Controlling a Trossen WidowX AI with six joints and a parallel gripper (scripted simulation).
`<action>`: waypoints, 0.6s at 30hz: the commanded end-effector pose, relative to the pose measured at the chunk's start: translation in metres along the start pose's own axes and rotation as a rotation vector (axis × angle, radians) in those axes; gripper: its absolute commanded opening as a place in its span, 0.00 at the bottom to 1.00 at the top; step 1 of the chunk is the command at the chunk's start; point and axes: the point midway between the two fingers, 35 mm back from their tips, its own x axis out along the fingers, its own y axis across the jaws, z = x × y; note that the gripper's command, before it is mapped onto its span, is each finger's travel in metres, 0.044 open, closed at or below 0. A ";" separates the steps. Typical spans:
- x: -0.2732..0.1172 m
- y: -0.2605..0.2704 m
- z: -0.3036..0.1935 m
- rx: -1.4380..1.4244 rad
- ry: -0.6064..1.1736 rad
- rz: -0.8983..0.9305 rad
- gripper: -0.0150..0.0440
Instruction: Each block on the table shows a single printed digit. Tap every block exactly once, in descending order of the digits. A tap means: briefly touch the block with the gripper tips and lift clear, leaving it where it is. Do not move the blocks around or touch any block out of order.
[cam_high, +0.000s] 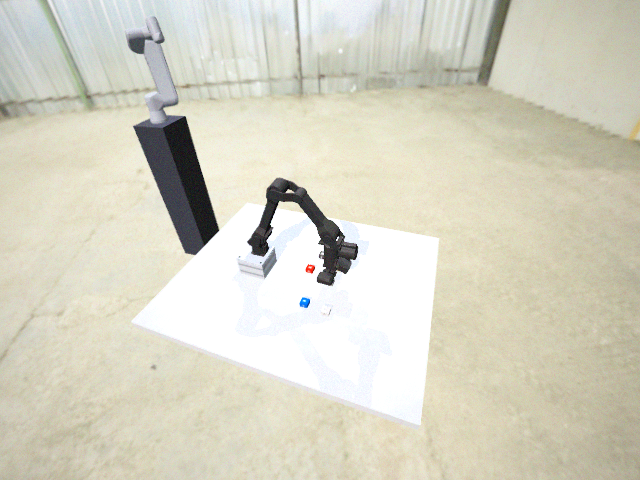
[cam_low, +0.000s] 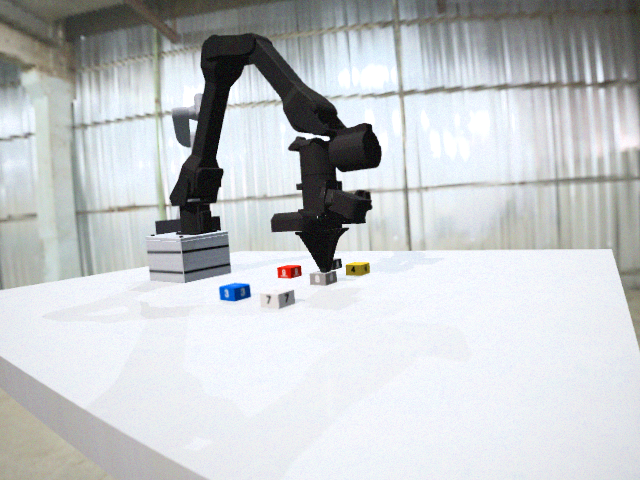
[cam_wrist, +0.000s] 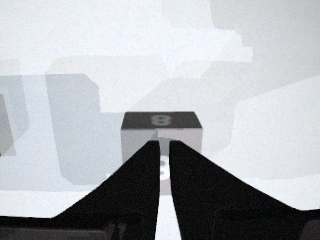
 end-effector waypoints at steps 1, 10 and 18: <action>-0.023 0.000 0.000 -0.003 0.002 0.002 0.29; -0.077 0.000 0.003 -0.004 0.002 0.002 0.29; -0.107 -0.001 0.001 -0.004 0.002 0.002 0.29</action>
